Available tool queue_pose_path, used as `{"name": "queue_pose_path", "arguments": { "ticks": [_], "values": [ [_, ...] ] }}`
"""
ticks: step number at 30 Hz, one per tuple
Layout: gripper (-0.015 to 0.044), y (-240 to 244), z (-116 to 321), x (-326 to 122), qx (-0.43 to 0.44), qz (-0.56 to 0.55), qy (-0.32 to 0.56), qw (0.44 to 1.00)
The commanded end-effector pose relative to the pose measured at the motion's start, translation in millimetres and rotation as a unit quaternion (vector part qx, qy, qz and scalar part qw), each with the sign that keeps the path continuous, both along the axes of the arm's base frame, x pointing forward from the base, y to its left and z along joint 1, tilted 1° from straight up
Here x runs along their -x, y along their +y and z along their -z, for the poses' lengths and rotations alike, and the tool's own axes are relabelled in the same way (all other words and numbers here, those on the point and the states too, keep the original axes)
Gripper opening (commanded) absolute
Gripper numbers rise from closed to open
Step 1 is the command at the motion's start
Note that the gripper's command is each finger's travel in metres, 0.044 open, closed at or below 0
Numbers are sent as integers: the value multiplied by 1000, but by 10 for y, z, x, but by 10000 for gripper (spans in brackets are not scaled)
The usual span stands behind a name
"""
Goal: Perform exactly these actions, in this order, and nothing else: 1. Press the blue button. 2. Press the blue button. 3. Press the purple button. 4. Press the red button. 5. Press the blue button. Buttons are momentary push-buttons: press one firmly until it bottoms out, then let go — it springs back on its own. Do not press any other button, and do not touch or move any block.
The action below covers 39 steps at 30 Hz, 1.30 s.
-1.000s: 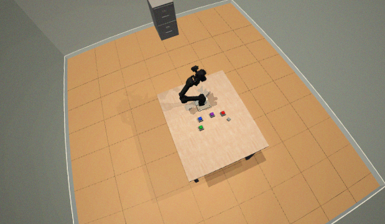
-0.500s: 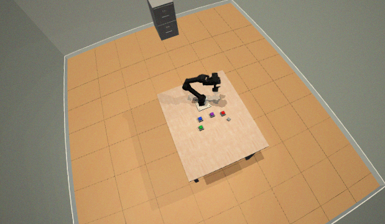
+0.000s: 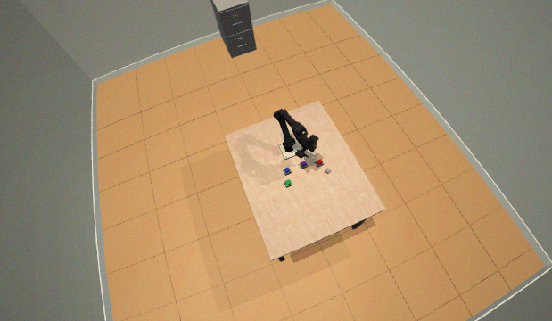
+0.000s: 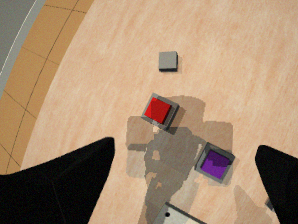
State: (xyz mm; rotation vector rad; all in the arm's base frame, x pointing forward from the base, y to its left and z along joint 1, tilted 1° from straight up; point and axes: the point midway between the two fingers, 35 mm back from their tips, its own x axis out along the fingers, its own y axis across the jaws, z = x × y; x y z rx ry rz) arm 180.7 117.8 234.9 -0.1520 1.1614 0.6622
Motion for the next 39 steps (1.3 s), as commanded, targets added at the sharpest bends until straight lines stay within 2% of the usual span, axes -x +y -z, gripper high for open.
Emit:
{"name": "queue_pose_path", "arguments": {
  "ticks": [1, 9, 17, 19, 24, 31, 39],
  "values": [
    [400, -618, 354, -268, 83, 76, 37, 993],
    [400, -1671, 826, -215, 177, 170, 140, 959],
    [400, -1744, 858, -187, 182, 175, 149, 956],
    [347, -1746, 938, -197, 182, 175, 149, 956],
    [216, -1744, 1455, -197, 182, 175, 149, 956],
    [32, -1743, 1474, -195, 182, 175, 149, 956],
    [20, -1743, 1474, -195, 182, 175, 149, 956]
  ]
}}
